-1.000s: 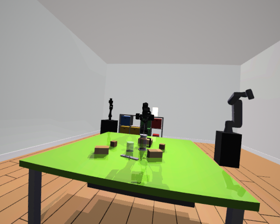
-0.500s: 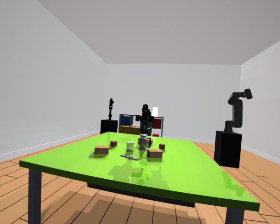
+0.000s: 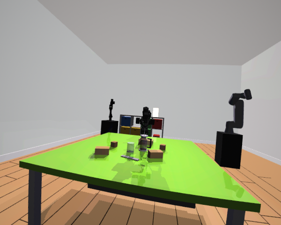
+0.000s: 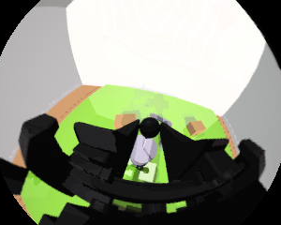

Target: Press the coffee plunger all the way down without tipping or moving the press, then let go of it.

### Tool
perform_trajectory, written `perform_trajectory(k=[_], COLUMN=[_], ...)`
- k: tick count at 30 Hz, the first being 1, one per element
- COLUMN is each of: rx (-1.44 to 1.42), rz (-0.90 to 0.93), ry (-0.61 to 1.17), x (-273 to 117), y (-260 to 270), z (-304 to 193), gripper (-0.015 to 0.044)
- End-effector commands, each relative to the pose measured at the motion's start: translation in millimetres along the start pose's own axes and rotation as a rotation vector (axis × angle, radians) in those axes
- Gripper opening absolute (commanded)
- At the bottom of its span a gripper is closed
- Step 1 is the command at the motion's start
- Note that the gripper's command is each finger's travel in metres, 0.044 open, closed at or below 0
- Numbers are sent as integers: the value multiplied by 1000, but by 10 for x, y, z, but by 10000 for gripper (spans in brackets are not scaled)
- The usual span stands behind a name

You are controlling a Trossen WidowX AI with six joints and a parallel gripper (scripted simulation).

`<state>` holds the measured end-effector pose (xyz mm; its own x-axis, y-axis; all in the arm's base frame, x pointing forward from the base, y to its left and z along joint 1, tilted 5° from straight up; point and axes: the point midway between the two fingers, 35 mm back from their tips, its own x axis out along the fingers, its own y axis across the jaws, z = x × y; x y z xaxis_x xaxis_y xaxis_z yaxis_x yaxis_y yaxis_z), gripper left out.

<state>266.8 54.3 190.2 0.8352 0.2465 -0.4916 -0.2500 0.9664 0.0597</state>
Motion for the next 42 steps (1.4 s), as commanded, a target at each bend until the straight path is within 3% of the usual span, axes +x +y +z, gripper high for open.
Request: perform_trajectory(k=[1, 25, 42], rx=[9, 9, 9], rz=[-4, -4, -4], ry=[44, 43, 43], x=[87, 311, 384], y=[-8, 7, 12], z=[-209, -523, -487], gripper=[125, 125, 125])
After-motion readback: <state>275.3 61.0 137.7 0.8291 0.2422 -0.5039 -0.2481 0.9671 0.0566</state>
